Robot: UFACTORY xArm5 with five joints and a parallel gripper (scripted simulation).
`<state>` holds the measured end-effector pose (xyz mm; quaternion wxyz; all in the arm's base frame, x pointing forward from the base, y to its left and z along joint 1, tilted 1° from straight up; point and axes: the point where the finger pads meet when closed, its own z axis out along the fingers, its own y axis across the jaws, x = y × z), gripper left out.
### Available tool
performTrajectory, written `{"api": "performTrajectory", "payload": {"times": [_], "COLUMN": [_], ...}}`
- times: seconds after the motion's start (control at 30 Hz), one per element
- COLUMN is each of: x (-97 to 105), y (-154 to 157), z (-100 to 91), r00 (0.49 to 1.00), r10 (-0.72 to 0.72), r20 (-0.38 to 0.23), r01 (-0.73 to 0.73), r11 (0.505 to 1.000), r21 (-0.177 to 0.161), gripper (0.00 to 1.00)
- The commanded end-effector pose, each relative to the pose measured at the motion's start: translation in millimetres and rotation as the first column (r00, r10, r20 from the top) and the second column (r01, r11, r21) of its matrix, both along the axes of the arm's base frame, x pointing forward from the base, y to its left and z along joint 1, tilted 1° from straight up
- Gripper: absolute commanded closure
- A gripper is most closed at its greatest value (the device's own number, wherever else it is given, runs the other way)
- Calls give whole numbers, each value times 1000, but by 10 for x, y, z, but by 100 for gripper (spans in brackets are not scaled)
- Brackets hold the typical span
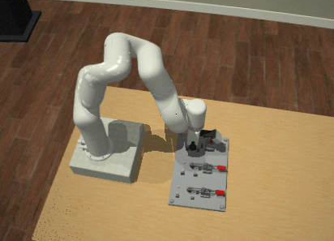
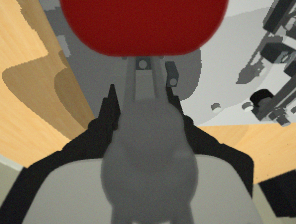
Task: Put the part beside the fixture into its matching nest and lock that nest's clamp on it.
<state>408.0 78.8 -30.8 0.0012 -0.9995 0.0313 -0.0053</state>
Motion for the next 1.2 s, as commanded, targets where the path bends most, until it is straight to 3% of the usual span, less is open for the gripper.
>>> {"api": "performTrajectory", "payload": {"times": [0.0, 0.9, 0.93, 1.17], "x": [14, 14, 14, 14], "y": [0, -19, -19, -19], "z": [10, 10, 10, 10], "r00": [1000, 1000, 1000, 1000], "r10": [0, 0, 0, 0], "r20": [3, 3, 3, 3], "r01": [0, 0, 0, 0], "r11": [1000, 1000, 1000, 1000], "r21": [1, 1, 1, 1], "gripper": [100, 100, 0, 0]}}
